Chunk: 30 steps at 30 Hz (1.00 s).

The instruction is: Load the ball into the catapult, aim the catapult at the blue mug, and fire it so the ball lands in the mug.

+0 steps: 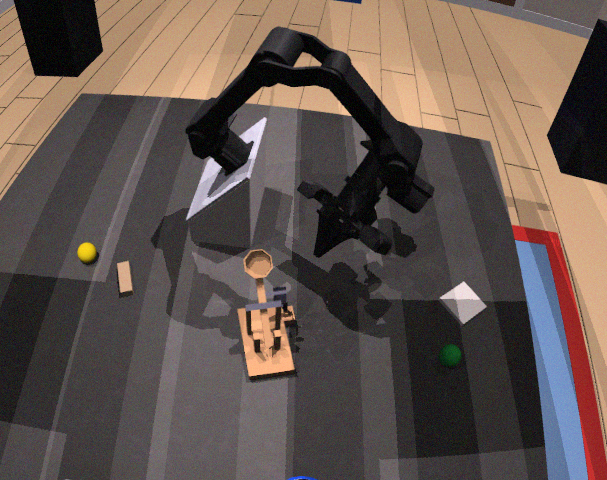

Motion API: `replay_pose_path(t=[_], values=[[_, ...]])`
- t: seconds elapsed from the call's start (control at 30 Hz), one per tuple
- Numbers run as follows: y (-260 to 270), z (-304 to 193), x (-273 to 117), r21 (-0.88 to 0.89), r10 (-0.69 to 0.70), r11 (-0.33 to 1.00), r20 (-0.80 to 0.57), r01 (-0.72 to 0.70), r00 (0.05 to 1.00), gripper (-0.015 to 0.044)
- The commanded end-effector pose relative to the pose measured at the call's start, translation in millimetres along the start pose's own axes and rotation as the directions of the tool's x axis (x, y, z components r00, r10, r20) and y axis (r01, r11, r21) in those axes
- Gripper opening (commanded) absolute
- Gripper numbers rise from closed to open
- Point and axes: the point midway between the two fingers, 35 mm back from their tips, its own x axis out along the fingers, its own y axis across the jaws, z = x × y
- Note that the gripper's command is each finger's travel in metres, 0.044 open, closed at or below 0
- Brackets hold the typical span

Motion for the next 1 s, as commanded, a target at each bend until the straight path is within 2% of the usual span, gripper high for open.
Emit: replay_pose_path(t=[0.0, 0.5, 0.7, 0.97], values=[[0, 1, 3, 0.002, 0.006, 1.000, 0.005, -0.006, 1.000, 0.0053], [-46, -12, -2, 0.269, 0.010, 0.960, 0.230, -0.073, 0.973, 0.0440], [-69, -21, -3, 0.400, -0.016, 0.910, 0.297, -0.109, 0.955, 0.0440], [-108, -41, -4, 0.611, -0.083, 0.776, 0.342, -0.154, 0.936, 0.0440]])
